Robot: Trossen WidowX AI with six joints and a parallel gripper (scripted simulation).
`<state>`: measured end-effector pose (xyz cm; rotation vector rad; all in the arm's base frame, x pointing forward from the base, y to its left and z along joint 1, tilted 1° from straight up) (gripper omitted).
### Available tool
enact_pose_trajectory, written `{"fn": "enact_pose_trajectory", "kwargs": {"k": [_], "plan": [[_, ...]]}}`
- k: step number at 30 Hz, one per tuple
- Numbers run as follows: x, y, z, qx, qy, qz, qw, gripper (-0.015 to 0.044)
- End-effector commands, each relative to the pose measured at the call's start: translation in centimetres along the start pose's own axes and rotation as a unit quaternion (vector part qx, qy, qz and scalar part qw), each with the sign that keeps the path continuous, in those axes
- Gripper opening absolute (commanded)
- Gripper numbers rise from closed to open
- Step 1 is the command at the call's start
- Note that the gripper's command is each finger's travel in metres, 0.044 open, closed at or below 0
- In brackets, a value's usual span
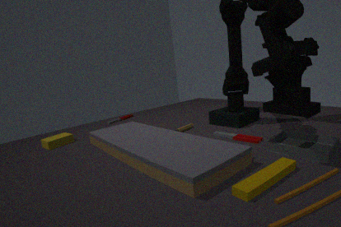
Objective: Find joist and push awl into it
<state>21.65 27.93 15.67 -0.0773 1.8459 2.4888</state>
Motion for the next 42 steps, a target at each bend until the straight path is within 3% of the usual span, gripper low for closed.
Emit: {"fn": "enact_pose_trajectory", "kwargs": {"k": [1, 6, 42], "plan": [[2.2, 0.0, 1.2, -0.007, 0.031, 0.003, 0.999, 0.0], [4.1, -0.2, 2.0, -0.009, 0.059, 0.012, 0.998, 0.0], [4.3, -6.1, 0.7, -0.009, 0.059, 0.012, 0.998, 0.0]]}}
Point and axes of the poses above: the point midway between the two fingers, 35 mm back from their tips, its own y axis back along the fingers, its own x axis across the jaws, z = x × y, the point moved 3 cm from there along y, back along the fingers, and after that the axes turned 12 degrees about y, right-handed, at the moved point
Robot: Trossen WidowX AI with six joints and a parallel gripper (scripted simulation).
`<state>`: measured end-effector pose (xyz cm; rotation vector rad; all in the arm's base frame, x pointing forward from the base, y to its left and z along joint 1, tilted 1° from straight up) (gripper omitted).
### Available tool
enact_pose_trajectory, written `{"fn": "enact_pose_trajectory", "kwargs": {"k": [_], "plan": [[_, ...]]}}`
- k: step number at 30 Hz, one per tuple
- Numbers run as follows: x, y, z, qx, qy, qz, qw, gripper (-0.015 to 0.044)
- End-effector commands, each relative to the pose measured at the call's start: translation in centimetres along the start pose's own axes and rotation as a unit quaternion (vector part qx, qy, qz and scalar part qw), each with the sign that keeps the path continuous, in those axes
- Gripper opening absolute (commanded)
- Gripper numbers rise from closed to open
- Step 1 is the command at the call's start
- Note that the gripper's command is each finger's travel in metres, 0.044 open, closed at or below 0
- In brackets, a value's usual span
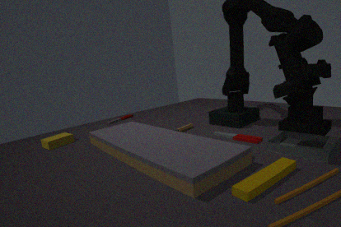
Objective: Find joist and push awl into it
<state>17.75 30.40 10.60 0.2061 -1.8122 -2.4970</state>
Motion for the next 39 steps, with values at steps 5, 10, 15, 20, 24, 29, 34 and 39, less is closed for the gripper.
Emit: {"fn": "enact_pose_trajectory", "kwargs": {"k": [5, 10, 15, 20, 24, 29, 34, 39], "plan": [[0.1, -1.6, -0.6, 0.004, -0.002, 0.0, 1.0, 0.0], [0.3, -2.4, -0.9, 0.004, -0.002, 0.0, 1.0, 0.0], [0.3, -3.0, -1.1, 0.004, -0.002, 0.0, 1.0, 0.0], [0.4, -3.5, -1.3, 0.004, -0.002, 0.0, 1.0, 0.0], [0.4, -4.2, -1.5, 0.004, -0.002, 0.0, 1.0, 0.0], [0.5, -4.5, -1.6, 0.004, -0.002, 0.0, 1.0, 0.0], [0.5, -4.4, -1.5, 0.002, 0.0, 0.002, 1.0, 0.0026], [0.5, -4.4, -1.5, 0.002, 0.0, 0.002, 1.0, 0.0157]]}}
Point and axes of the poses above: the point midway between the two fingers, 35 mm back from their tips, its own y axis back along the fingers, its own x axis across the jaws, z = x × y, the point moved 3 cm from there along y, back along the fingers, and after that the axes turned 12 degrees about y, right-handed, at the moved point
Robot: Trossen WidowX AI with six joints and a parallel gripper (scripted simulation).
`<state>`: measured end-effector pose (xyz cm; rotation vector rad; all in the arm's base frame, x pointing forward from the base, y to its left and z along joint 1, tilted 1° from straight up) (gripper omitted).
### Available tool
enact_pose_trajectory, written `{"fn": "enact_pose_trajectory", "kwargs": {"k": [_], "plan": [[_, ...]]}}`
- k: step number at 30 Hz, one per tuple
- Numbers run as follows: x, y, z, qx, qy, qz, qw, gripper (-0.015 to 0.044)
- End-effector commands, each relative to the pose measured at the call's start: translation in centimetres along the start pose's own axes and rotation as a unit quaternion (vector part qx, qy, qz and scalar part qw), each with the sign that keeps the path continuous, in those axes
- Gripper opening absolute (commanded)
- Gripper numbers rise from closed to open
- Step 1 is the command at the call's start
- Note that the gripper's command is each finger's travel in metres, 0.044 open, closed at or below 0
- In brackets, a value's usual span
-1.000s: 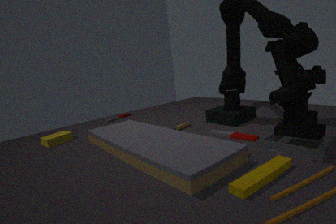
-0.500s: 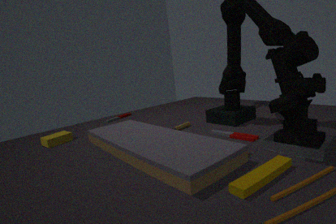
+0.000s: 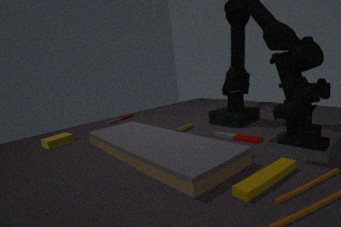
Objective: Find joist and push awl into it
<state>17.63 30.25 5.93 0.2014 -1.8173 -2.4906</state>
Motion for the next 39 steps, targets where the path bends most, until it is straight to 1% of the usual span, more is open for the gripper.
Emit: {"fn": "enact_pose_trajectory", "kwargs": {"k": [1, 7, 9, 11, 14, 15, 18, 19, 21, 23, 25, 28, 32, 35, 39], "plan": [[0.0, 0.0, 0.0, 0.0, 0.0, 0.0, 1.0, 0.0184], [0.0, 0.2, 0.1, 0.0, 0.0, 0.0, 1.0, 0.0341], [-0.2, 1.4, 0.6, 0.0, 0.0, 0.0, 1.0, 0.0394], [-0.5, 3.4, 1.3, 0.0, 0.0, 0.0, 1.0, 0.044], [-0.6, 7.9, 2.4, 0.0, 0.0, 0.0, 1.0, 0.044], [-0.6, 8.8, 2.6, 0.0, 0.0, 0.0, 1.0, 0.044], [-0.5, 9.2, 2.6, 0.0, 0.0, 0.0, 1.0, 0.044], [-0.9, 7.6, 2.3, -0.001, -0.01, -0.003, 1.0, 0.044], [-2.2, 7.9, 0.4, 0.004, -0.091, -0.011, 0.996, 0.044], [-4.0, 8.4, -2.6, 0.012, -0.214, -0.024, 0.976, 0.044], [-5.4, 8.9, -5.6, 0.016, -0.334, -0.038, 0.942, 0.044], [-6.8, 9.7, -10.2, 0.02, -0.501, -0.058, 0.863, 0.044], [-7.5, 10.6, -14.9, 0.018, -0.656, -0.078, 0.751, 0.044], [-7.5, 11.3, -18.3, 0.013, -0.754, -0.092, 0.65, 0.044], [-6.8, 12.2, -22.7, 0.004, -0.863, -0.108, 0.493, 0.044]]}}
Point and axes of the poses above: the point midway between the two fingers, 35 mm back from their tips, its own y axis back along the fingers, its own x axis across the jaws, z = x × y, the point moved 3 cm from there along y, back along the fingers, and after that the axes turned 12 degrees about y, right-handed, at the moved point
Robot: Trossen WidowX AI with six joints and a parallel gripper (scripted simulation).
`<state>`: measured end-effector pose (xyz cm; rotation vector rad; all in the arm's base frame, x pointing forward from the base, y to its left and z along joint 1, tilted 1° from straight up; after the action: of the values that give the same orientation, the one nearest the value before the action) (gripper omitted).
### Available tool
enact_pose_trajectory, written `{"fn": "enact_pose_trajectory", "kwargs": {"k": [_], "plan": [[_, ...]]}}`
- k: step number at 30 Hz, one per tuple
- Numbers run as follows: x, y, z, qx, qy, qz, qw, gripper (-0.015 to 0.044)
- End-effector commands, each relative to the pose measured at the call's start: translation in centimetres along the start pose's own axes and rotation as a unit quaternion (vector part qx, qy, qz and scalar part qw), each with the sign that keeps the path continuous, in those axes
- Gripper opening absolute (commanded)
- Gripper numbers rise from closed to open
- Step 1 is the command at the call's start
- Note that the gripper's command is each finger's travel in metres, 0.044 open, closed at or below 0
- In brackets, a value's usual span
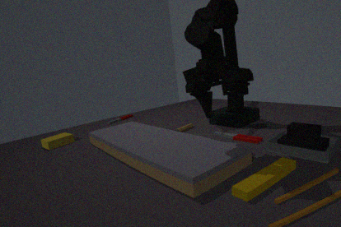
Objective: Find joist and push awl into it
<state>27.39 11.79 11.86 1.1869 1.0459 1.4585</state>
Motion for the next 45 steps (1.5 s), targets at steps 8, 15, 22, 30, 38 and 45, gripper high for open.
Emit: {"fn": "enact_pose_trajectory", "kwargs": {"k": [8, 15, 22, 30, 38, 45], "plan": [[-13.8, 1.2, -3.5, -0.03, -0.584, -0.048, 0.81, 0.044], [-19.1, 1.7, -7.7, -0.053, -0.819, -0.057, 0.568, 0.044], [-22.8, 2.0, -12.8, -0.075, -0.962, -0.054, 0.258, 0.044], [-23.7, 2.0, -15.0, -0.082, -0.988, -0.05, 0.122, 0.044], [-23.7, 2.0, -15.0, -0.082, -0.988, -0.05, 0.122, 0.044], [-23.5, 2.0, -15.5, -0.082, -0.988, -0.05, 0.122, 0.044]]}}
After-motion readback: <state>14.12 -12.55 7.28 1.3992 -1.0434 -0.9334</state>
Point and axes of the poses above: the point midway between the two fingers, 35 mm back from their tips, its own y axis back along the fingers, its own x axis across the jaws, z = x × y, the point moved 3 cm from there along y, back along the fingers, and after that the axes turned 12 degrees about y, right-handed, at the moved point
